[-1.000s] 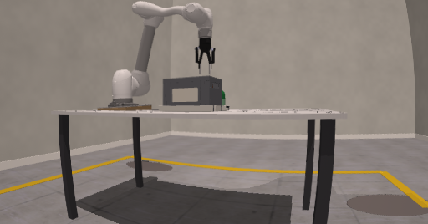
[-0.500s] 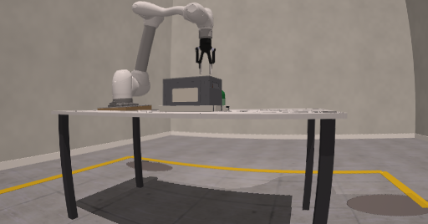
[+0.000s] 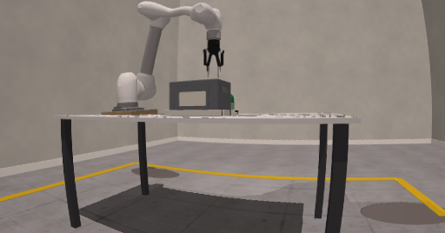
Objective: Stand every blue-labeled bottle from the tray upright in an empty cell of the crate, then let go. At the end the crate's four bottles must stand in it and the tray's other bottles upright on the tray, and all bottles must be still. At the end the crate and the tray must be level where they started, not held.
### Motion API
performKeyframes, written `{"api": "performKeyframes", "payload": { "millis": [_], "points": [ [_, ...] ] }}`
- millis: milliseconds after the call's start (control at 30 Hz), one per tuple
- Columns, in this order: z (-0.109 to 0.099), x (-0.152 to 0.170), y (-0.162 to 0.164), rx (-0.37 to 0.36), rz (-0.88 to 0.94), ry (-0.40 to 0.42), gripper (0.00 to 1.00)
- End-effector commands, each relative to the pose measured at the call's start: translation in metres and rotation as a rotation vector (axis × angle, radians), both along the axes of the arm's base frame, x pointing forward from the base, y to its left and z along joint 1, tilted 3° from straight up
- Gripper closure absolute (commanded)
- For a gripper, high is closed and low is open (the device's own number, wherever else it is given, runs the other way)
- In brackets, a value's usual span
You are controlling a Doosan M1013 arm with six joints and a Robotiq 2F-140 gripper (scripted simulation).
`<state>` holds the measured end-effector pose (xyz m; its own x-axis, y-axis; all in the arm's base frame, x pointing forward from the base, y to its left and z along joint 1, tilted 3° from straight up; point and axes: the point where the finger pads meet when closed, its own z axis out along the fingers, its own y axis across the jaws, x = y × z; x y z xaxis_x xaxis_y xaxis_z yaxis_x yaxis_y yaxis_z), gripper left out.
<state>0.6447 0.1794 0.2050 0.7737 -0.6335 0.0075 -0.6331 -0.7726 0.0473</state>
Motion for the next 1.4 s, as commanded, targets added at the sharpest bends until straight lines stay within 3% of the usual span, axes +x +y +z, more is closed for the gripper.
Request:
{"api": "performKeyframes", "payload": {
  "millis": [0, 500, 1367],
  "points": [
    [0.0, 0.0, 0.0, 0.0, 0.0, 0.0, 0.62],
    [-0.006, 0.0, 0.0, 0.0, 0.0, 0.0, 0.62],
    [-0.037, -0.001, -0.002, 0.0, 0.0, 0.0, 0.62]
  ]
}}
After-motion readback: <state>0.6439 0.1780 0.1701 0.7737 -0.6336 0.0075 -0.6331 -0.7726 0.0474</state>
